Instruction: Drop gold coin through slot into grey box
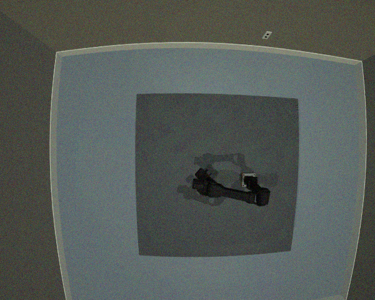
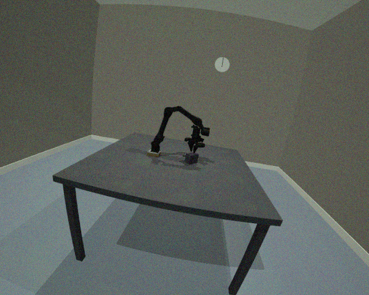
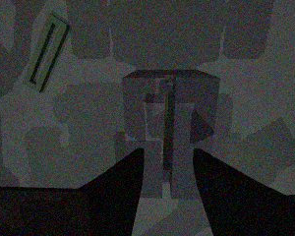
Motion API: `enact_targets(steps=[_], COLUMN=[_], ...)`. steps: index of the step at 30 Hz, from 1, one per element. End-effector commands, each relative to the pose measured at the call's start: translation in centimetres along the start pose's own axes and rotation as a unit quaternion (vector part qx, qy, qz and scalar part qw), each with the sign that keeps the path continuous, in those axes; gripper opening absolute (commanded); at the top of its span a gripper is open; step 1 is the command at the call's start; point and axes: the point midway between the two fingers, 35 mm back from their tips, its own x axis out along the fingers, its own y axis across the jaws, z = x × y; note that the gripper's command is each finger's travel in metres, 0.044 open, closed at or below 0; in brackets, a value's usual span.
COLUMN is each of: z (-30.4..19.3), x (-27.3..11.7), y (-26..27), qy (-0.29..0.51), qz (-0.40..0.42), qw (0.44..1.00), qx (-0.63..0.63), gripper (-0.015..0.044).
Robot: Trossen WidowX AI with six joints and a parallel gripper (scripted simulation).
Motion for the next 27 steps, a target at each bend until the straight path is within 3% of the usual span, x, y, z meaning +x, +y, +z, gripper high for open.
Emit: enact_targets(steps=[1, 3, 14, 18, 27], z=[0.0, 0.0, 0.0, -0.3, -0.3], x=[0.0, 0.0, -2.5, -6.0, -6.2], y=[0.0, 0.0, 0.0, 0.4, 0.4], qy=[0.0, 0.0, 0.001, 0.003, 0.003], qz=[0.0, 0.0, 0.001, 0.004, 0.004], qw=[1.0, 1.0, 1.0, 1.0, 1.0], qx=[0.0, 0.0, 0.0, 0.001, 0.001], gripper=[0.0161, 0.0161, 0.044, 0.044, 0.044])
